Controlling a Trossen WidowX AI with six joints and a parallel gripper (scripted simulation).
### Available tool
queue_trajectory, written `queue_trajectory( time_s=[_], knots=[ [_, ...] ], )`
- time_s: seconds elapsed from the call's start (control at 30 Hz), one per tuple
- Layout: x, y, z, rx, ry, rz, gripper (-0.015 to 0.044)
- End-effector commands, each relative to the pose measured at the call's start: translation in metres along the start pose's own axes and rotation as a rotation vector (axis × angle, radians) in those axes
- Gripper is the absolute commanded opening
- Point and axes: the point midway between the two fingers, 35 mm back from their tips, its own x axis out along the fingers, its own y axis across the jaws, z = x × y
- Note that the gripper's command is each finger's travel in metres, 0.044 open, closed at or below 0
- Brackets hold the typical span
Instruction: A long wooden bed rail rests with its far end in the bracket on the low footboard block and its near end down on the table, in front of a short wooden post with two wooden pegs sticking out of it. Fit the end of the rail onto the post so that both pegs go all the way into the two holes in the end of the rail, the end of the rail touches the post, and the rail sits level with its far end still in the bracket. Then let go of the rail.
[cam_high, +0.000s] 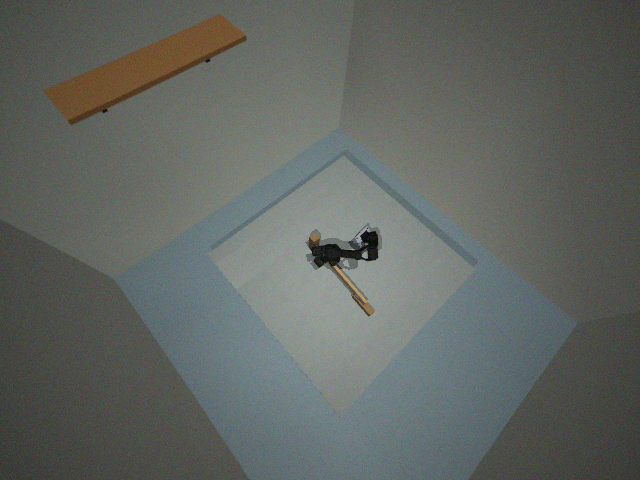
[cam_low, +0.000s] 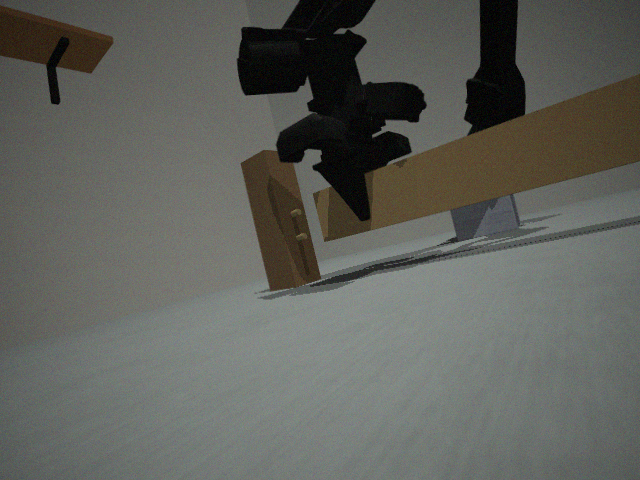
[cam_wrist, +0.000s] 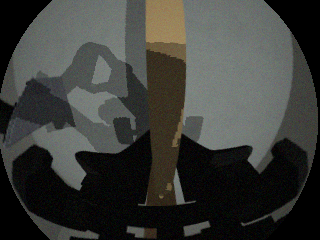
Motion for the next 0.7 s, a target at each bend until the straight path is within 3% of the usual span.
queue_trajectory(
  time_s=[0.0,0.67],
  knots=[
    [-0.0021,0.0006,-0.0005,0.004,0.001,-0.002,0.0000],
    [-0.0009,0.0013,-0.0015,0.004,0.001,-0.002,0.0000]
  ],
)
